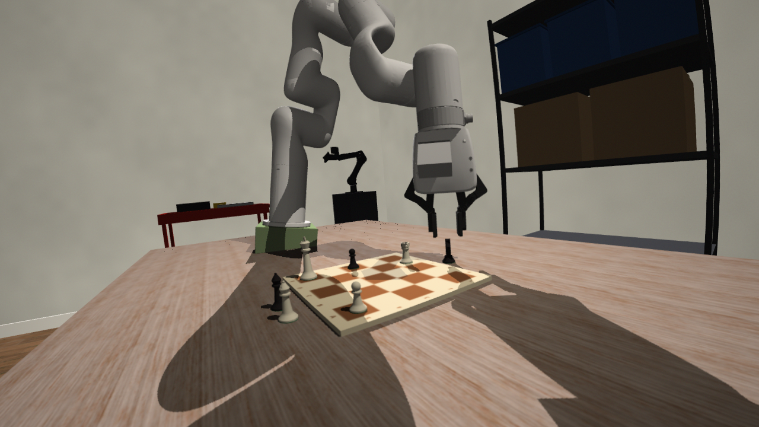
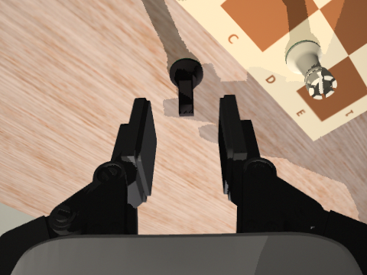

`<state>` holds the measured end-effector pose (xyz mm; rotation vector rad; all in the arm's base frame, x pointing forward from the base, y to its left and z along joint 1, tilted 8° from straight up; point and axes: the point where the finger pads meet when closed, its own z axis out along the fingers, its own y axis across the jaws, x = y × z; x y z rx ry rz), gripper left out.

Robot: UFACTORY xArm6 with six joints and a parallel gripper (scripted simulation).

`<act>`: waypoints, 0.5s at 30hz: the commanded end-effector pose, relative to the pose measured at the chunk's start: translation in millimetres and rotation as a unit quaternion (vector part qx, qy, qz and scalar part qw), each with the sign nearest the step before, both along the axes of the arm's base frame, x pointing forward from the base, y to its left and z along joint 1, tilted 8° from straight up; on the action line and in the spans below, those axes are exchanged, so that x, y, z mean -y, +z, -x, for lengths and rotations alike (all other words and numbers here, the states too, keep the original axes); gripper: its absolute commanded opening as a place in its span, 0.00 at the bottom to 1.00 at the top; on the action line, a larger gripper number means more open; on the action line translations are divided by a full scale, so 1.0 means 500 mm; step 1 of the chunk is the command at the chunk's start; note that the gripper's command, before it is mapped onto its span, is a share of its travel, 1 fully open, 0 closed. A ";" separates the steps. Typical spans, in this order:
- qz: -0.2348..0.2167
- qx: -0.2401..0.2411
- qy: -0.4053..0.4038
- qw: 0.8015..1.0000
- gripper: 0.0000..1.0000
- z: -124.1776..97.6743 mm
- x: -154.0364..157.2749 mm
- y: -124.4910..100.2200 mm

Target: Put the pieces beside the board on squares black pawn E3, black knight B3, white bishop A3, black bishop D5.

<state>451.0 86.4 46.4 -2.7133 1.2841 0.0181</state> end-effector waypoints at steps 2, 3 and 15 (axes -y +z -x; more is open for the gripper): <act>0.000 0.002 0.000 1.000 0.37 -0.003 0.000 0.003; 0.000 0.002 0.000 1.000 0.37 -0.003 0.000 0.002; 0.000 0.002 0.000 1.000 0.37 -0.004 -0.004 -0.023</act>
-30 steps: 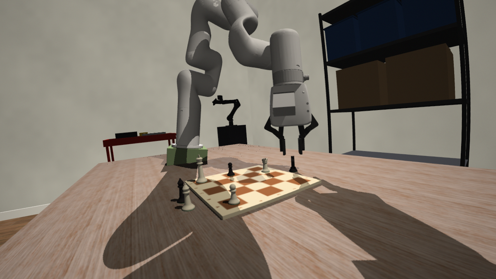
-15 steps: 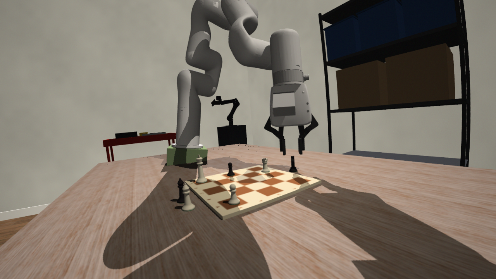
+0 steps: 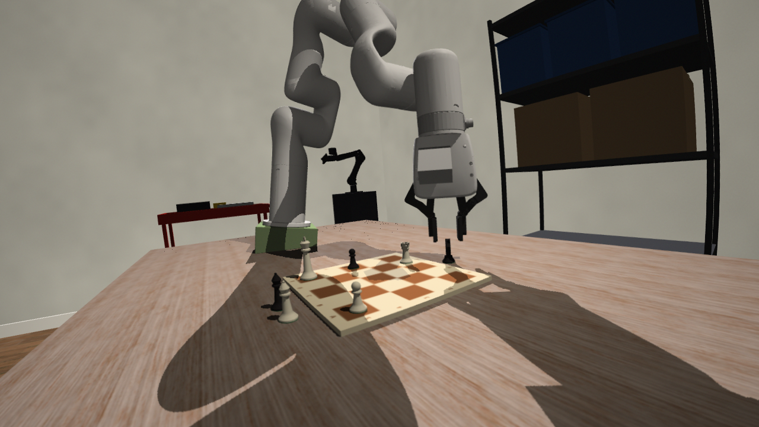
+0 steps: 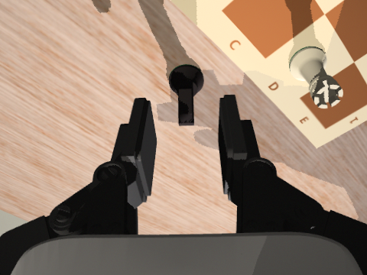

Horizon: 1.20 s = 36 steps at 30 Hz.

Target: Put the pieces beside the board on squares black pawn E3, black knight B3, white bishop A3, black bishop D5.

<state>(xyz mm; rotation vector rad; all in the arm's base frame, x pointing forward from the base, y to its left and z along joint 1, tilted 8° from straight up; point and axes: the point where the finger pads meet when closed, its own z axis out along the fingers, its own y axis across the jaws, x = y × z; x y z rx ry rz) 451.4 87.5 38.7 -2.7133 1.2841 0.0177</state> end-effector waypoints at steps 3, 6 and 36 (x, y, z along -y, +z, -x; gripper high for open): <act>0.000 0.002 0.000 1.000 0.37 -0.004 -0.003 -0.020; 0.000 0.002 0.000 1.000 0.37 -0.005 -0.004 -0.028; 0.000 0.002 0.000 1.000 0.37 -0.006 -0.007 -0.049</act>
